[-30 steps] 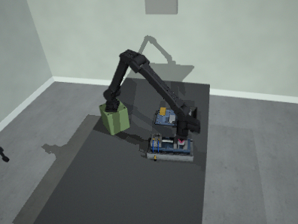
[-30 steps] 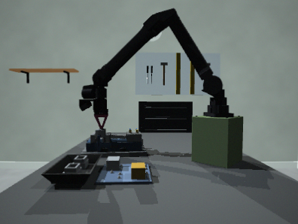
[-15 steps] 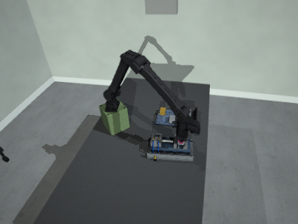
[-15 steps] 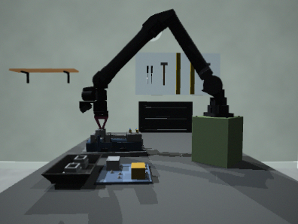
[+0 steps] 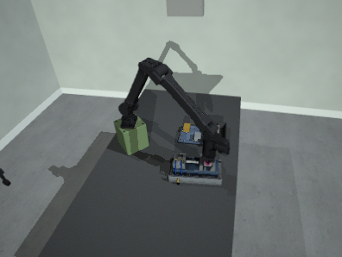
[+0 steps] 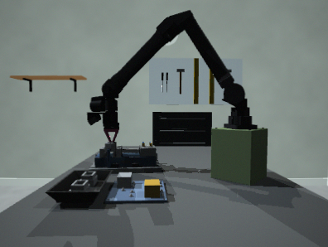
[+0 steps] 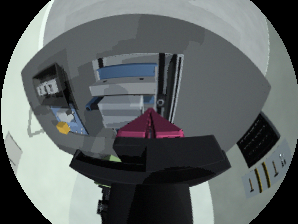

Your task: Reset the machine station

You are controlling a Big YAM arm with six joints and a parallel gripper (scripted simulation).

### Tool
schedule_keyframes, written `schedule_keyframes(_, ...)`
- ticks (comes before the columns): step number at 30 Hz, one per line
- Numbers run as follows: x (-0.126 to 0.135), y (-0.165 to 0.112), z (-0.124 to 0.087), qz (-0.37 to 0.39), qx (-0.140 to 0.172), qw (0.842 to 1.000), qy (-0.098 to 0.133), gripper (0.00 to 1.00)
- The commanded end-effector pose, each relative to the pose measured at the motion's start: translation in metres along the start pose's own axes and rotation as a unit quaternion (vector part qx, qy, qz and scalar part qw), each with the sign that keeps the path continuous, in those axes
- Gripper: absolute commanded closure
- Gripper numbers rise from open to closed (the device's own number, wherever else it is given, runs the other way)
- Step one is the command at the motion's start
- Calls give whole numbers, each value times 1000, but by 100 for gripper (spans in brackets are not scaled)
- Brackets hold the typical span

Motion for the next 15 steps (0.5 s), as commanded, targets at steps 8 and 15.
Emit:
schedule_keyframes(8, -2, 11, -2, -3, -13, 1000, -1, 100)
schedule_keyframes(15, -3, 13, -8, -3, -17, 1000, -2, 100)
Point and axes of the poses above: the point where the finger pads meet when closed, its own z axis out along the fingers, its own x axis across the jaws, y = z × x, the point moved 2 cm from there along -z, back along the fingers, and after that the axes turned 12 degrees about z, right-handed, at the moved point
